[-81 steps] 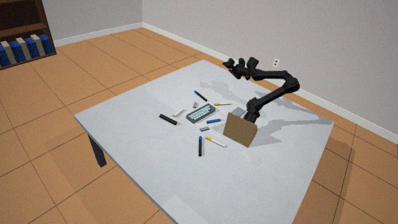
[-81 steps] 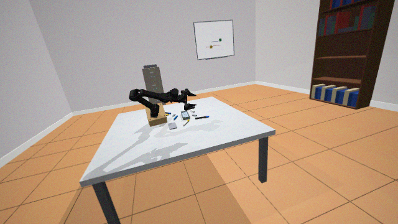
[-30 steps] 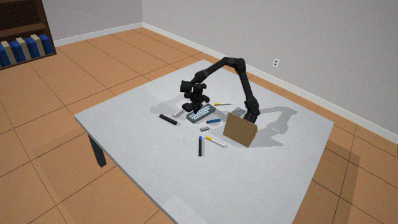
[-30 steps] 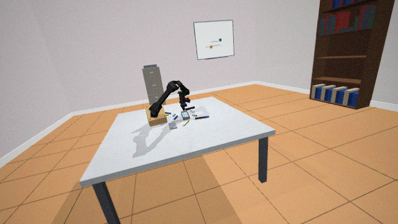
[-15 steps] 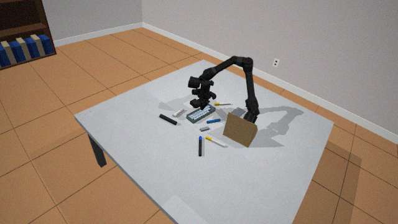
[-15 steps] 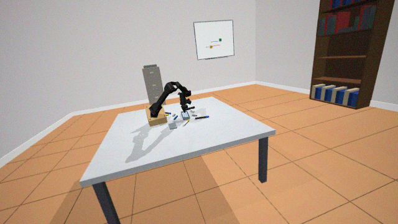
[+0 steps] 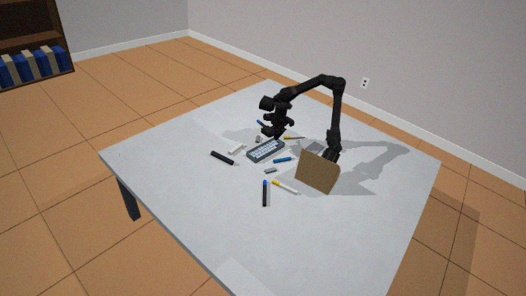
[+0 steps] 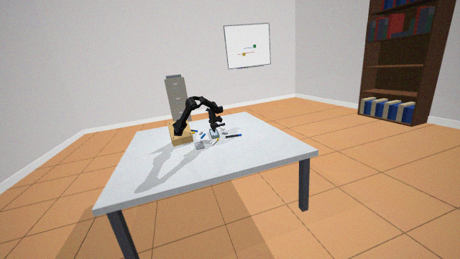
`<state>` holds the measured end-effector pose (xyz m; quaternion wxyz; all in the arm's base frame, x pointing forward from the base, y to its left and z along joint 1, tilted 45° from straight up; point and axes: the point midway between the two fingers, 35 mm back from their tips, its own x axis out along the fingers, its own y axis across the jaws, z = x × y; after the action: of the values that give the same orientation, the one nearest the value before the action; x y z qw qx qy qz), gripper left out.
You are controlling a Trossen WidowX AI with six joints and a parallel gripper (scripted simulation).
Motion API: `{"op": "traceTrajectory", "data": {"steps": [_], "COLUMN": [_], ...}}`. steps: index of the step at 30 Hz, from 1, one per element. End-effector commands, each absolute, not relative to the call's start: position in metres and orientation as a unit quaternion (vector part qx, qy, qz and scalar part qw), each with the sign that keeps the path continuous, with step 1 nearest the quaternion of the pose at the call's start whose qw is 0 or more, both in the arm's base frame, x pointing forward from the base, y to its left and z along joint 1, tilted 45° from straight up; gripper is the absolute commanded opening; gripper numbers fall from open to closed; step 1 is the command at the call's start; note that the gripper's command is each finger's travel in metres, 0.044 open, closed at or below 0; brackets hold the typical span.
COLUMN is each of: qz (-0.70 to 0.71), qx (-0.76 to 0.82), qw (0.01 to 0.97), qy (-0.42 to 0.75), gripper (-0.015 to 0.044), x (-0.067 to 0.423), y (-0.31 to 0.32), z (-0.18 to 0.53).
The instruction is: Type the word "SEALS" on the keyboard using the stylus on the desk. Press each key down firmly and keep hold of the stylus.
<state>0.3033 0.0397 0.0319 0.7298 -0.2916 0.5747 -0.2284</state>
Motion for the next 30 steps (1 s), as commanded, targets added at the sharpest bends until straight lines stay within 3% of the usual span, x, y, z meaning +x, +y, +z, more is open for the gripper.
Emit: {"op": "traceTrajectory", "data": {"steps": [1,6,16,23,30], "qz": [-0.227,-0.227,-0.227,-0.225,-0.225], "qx": [-0.294,-0.294,-0.294,-0.292,-0.292], "qw": [0.73,0.729,0.729,0.73,0.73], "qy": [0.574,0.575,0.575,0.575,0.575], "gripper": [0.0,0.0,0.0,0.0,0.0], "x": [0.301,0.272,0.272,0.271,0.271], "y": [0.04,0.054,0.056,0.111,0.112], "z": [0.031,0.007,0.006,-0.045,-0.047]}}
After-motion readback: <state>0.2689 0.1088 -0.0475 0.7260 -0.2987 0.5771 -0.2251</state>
